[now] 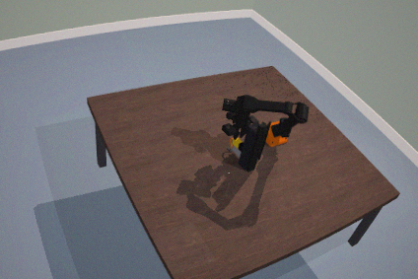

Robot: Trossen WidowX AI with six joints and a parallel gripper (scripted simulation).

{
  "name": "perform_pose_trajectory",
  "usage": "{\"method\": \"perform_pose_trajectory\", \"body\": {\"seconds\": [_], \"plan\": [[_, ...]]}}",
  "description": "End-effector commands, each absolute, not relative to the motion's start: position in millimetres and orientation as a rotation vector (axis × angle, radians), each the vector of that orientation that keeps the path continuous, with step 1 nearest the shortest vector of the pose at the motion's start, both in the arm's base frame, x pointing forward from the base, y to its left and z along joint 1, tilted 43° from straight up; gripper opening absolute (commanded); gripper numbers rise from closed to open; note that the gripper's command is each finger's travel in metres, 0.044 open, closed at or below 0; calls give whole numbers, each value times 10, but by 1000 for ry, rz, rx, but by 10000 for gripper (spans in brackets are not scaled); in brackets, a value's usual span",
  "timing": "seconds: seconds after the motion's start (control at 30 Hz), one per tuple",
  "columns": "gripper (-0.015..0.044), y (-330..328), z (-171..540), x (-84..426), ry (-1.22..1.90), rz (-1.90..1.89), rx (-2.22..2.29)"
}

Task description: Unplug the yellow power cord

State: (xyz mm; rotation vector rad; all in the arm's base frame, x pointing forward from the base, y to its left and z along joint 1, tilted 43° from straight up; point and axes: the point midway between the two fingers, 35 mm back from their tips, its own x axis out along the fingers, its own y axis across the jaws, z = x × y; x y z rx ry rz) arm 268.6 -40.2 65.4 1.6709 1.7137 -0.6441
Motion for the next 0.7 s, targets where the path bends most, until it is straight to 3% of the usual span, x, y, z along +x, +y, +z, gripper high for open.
{"method": "perform_pose_trajectory", "body": {"seconds": [0.0, 0.27, 0.4, 0.67], "plan": [[160, -357, 617, 2678, 1717, -645, 1679], [160, -318, 575, 2679, 1717, -645, 1679], [55, -340, 593, 2688, 1715, -643, 1671], [2, -340, 593, 2688, 1715, -643, 1671]]}}
